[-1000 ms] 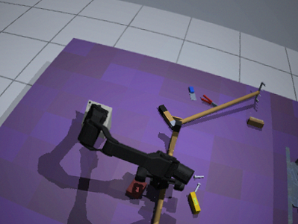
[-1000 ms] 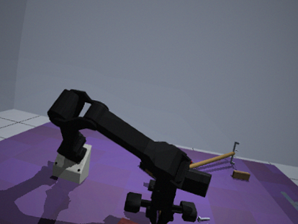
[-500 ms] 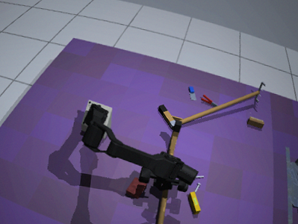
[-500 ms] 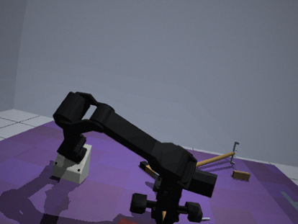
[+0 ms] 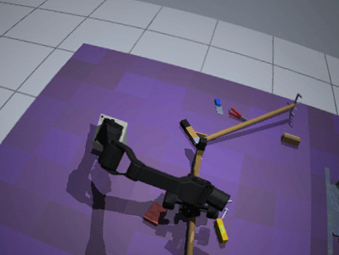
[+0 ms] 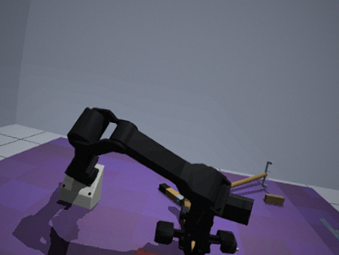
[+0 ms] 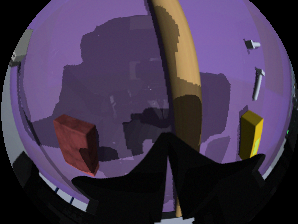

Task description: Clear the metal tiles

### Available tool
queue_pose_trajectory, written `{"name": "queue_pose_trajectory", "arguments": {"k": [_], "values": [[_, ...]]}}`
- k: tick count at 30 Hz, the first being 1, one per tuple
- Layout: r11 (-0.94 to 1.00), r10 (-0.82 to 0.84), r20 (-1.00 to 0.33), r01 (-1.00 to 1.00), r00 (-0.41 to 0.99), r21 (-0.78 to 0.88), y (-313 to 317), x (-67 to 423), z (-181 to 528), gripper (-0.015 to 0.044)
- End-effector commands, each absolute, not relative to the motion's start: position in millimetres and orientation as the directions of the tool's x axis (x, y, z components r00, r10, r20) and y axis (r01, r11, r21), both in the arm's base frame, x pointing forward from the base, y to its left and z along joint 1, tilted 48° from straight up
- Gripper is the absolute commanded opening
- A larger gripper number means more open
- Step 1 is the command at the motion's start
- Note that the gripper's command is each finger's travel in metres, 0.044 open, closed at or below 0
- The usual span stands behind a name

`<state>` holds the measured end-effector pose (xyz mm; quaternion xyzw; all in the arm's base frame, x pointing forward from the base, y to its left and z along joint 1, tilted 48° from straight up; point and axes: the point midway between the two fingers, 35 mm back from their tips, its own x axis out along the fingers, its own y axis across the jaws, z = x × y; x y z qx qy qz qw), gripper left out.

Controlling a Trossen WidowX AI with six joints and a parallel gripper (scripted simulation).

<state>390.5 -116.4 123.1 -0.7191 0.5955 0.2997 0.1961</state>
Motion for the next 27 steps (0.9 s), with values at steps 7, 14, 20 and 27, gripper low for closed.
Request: {"name": "queue_pose_trajectory", "arguments": {"k": [7, 14, 20, 27], "values": [[-0.207, -0.74, -0.663, -0.976, 0.11, 0.068, -115.5, 402.0, 122.0, 0.0], [-0.207, -0.74, -0.663, -0.976, 0.111, 0.068, -113.9, 408.6, 121.1, 0.0], [-0.207, -0.74, -0.663, -0.976, 0.111, 0.068, -112.4, 414.3, 120.2, 0.0], [-0.207, -0.74, -0.663, -0.976, 0.111, 0.067, -110.7, 420.8, 118.9, 0.0]]}}
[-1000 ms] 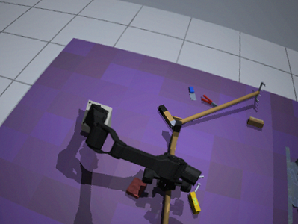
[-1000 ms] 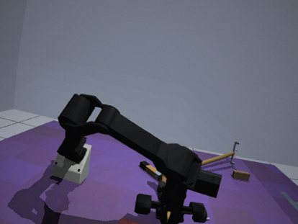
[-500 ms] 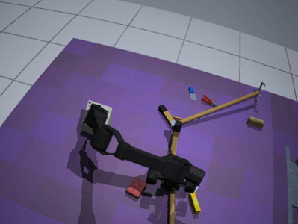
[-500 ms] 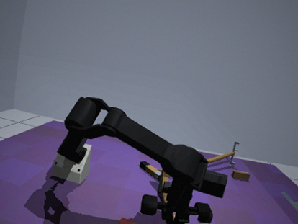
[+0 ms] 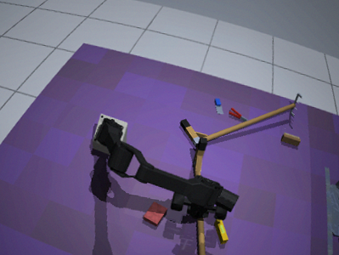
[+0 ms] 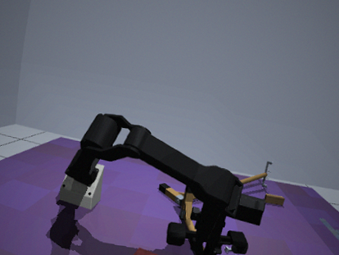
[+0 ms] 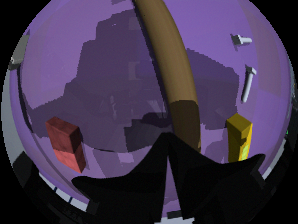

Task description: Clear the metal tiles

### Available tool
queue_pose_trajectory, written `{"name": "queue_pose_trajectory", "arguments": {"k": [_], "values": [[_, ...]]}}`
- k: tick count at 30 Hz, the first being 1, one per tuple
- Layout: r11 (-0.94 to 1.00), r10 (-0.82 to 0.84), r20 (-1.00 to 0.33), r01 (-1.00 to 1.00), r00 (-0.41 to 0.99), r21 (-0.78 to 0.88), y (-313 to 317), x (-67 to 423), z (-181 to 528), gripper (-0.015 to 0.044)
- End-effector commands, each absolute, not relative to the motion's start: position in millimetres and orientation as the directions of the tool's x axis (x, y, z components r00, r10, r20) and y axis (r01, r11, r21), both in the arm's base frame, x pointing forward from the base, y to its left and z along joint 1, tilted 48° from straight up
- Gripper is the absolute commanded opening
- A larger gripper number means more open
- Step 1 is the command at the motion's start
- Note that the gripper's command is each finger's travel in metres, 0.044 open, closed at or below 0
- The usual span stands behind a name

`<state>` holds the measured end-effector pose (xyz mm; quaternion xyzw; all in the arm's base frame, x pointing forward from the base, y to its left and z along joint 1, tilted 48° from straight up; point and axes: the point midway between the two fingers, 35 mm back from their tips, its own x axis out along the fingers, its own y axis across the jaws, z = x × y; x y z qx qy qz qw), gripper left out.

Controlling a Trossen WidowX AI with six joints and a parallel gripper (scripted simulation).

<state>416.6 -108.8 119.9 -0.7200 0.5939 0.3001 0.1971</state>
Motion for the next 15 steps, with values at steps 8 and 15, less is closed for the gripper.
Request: {"name": "queue_pose_trajectory", "arguments": {"k": [8, 15], "values": [[-0.207, -0.74, -0.663, -0.976, 0.111, 0.067, -108.7, 428.0, 117.3, 0.0], [-0.207, -0.74, -0.663, -0.976, 0.112, 0.067, -106.8, 434.3, 115.7, 0.0]]}}
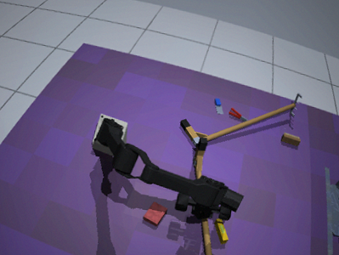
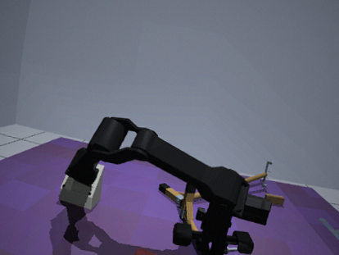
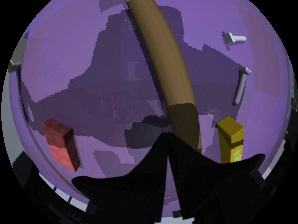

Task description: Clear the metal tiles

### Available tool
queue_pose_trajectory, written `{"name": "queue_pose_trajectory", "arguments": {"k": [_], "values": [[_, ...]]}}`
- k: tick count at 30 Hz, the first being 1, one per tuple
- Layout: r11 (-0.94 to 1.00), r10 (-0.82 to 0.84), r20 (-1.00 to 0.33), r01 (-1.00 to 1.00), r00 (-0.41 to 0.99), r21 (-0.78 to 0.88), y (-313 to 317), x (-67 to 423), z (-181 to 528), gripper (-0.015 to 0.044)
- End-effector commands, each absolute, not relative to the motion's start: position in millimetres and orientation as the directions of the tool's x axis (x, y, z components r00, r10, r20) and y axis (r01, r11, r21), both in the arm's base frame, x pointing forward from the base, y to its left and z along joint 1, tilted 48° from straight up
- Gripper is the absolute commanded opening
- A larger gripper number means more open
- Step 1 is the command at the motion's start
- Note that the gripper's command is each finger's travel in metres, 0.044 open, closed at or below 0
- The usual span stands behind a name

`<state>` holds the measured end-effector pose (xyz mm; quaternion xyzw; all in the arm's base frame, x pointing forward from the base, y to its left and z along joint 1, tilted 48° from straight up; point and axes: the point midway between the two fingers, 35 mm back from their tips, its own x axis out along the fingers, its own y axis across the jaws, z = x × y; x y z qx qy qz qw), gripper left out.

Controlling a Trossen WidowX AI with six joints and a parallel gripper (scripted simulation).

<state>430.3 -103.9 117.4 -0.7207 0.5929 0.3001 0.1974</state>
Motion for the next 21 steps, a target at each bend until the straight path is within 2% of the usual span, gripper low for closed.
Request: {"name": "queue_pose_trajectory", "arguments": {"k": [1, 21], "values": [[-0.207, -0.74, -0.663, -0.976, 0.112, 0.067, -106.5, 435.1, 115.5, 0.0], [-0.22, -0.732, -0.672, -0.973, 0.116, 0.071, -55.0, 429.4, 157.4, 0.0]]}}
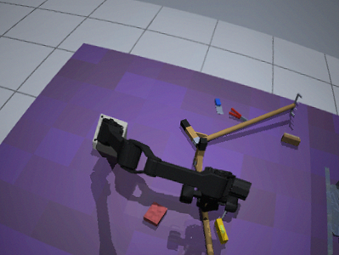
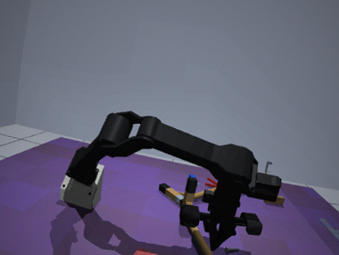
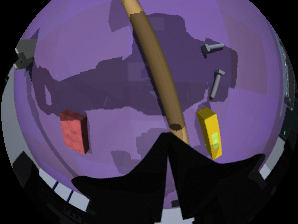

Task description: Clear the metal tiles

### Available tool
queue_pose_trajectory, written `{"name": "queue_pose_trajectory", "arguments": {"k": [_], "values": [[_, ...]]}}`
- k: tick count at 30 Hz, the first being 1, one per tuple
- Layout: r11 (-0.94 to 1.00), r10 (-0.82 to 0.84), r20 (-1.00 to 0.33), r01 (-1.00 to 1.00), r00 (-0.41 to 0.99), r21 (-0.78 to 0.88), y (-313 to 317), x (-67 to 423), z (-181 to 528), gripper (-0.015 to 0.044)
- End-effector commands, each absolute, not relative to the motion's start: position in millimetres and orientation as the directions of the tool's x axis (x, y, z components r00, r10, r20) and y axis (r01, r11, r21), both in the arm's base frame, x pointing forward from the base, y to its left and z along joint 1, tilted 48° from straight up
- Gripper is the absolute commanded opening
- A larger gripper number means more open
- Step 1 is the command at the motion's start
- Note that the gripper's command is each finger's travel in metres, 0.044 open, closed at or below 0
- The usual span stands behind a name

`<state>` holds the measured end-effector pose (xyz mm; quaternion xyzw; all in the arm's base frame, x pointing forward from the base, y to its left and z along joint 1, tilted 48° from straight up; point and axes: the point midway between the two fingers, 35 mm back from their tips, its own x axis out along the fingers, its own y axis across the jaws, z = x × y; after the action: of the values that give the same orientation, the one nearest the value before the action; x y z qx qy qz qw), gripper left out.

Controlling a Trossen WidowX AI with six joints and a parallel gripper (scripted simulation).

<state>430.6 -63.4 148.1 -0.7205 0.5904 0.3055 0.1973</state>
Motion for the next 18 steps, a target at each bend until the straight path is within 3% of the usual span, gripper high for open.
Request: {"name": "queue_pose_trajectory", "arguments": {"k": [1, 18], "values": [[-0.22, -0.732, -0.672, -0.973, 0.116, 0.071, -52.2, 428.8, 160.0, 0.0], [-0.261, -0.734, -0.669, -0.957, 0.114, 0.124, -30.3, 409.3, 187.7, 0.0]]}}
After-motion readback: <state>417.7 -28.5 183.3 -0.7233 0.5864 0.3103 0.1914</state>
